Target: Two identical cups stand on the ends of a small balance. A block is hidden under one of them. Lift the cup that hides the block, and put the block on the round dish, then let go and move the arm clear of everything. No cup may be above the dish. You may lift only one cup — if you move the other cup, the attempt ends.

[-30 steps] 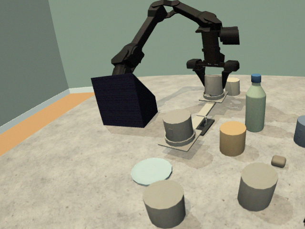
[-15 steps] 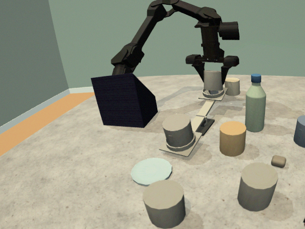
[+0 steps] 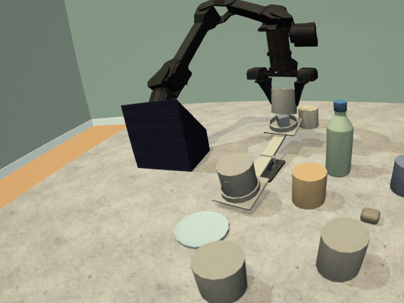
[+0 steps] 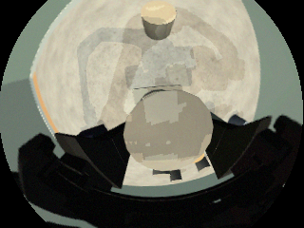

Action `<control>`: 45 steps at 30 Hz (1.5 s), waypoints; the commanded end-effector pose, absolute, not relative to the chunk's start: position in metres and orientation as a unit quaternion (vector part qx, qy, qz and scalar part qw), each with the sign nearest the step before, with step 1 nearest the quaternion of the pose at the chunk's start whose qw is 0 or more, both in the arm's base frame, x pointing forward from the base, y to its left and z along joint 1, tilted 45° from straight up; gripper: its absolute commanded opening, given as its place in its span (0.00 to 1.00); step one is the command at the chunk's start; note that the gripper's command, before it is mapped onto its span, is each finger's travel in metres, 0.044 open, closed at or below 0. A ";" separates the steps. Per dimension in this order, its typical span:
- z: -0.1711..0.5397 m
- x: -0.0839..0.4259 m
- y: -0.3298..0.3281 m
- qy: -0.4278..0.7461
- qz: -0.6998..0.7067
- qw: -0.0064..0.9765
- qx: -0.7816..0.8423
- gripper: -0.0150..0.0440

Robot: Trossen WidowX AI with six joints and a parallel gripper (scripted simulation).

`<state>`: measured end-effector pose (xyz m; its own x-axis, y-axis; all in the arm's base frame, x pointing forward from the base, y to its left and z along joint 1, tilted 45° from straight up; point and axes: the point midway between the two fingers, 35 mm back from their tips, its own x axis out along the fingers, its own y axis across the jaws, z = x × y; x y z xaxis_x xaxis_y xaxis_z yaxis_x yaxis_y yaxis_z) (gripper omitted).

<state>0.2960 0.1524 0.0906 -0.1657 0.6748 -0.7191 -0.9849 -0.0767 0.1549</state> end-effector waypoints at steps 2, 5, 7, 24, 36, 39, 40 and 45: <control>0.098 0.299 0.147 0.315 0.691 0.603 -0.245 0.25; 0.101 0.300 0.145 0.315 0.691 0.603 -0.245 0.25; 0.103 0.300 0.143 0.315 0.691 0.603 -0.245 0.25; 0.119 0.300 0.128 0.314 0.692 0.603 -0.243 0.25; 0.124 0.297 0.124 0.318 0.695 0.600 -0.237 0.25; 0.124 0.297 0.124 0.318 0.695 0.600 -0.237 0.25; 0.124 0.297 0.124 0.318 0.695 0.600 -0.237 0.25; 0.124 0.297 0.124 0.318 0.695 0.600 -0.237 0.25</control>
<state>0.2961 0.1246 0.1239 -0.1707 0.6825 -0.7107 -0.9842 -0.0833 0.1563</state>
